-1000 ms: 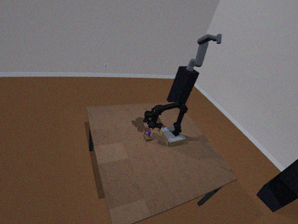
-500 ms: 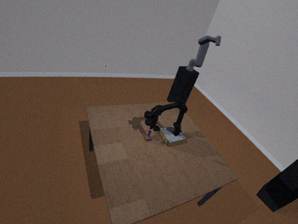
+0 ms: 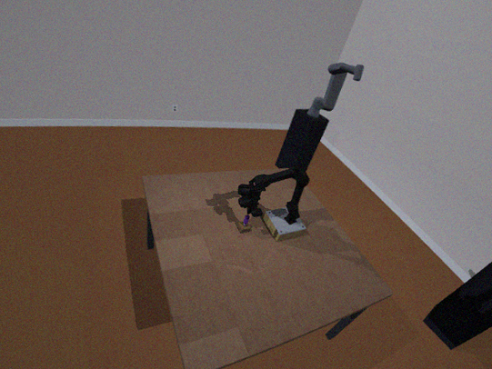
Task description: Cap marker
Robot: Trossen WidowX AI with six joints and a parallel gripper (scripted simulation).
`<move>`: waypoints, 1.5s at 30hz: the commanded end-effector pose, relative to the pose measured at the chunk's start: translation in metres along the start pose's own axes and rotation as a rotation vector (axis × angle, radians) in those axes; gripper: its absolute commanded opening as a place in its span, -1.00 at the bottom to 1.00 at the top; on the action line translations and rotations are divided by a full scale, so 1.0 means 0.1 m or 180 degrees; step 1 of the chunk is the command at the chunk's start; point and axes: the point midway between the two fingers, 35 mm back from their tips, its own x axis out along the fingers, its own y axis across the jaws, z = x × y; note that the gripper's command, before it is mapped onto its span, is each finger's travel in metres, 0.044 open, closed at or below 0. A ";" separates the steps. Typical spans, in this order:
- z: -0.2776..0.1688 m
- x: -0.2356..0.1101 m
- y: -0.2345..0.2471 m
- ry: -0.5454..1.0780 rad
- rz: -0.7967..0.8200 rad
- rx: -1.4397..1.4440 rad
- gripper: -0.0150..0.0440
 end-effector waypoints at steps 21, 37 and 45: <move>-0.01 0.33 0.01 0.0013 0.0009 0.0013 -0.49; 0.02 -0.62 0.00 -0.0022 -0.0003 0.0001 -0.49; 0.02 -0.62 0.00 -0.0022 -0.0003 0.0001 -0.05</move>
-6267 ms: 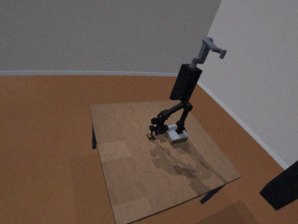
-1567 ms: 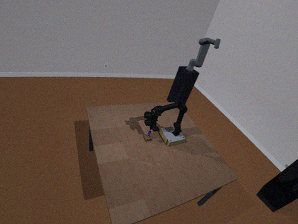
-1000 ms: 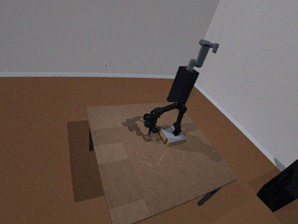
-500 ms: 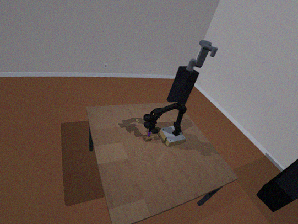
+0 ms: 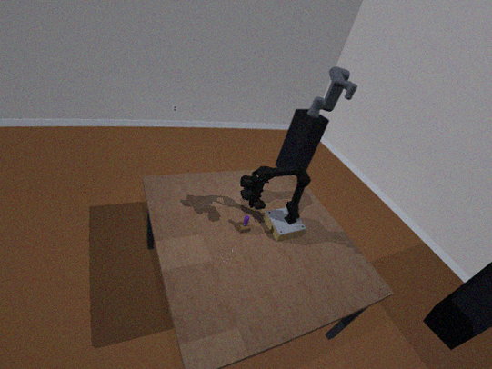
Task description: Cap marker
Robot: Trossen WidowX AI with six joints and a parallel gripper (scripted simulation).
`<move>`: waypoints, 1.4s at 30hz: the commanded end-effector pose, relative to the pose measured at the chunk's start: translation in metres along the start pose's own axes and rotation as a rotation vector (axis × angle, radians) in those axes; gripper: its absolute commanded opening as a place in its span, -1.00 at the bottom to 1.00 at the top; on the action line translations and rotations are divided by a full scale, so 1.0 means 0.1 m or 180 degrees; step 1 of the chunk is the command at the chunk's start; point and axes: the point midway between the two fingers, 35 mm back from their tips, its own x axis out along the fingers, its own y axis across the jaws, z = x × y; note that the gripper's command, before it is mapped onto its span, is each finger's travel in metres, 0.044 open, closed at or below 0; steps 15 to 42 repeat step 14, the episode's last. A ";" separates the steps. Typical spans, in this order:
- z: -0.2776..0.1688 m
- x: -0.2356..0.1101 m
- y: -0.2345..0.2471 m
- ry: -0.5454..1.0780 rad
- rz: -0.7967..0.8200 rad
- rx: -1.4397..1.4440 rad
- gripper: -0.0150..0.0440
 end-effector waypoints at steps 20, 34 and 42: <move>0.00 -0.02 0.00 0.0007 0.0003 -0.0010 1.00; 0.00 -0.02 0.00 0.0007 0.0003 -0.0010 1.00; 0.00 -0.02 0.00 0.0007 0.0003 -0.0010 1.00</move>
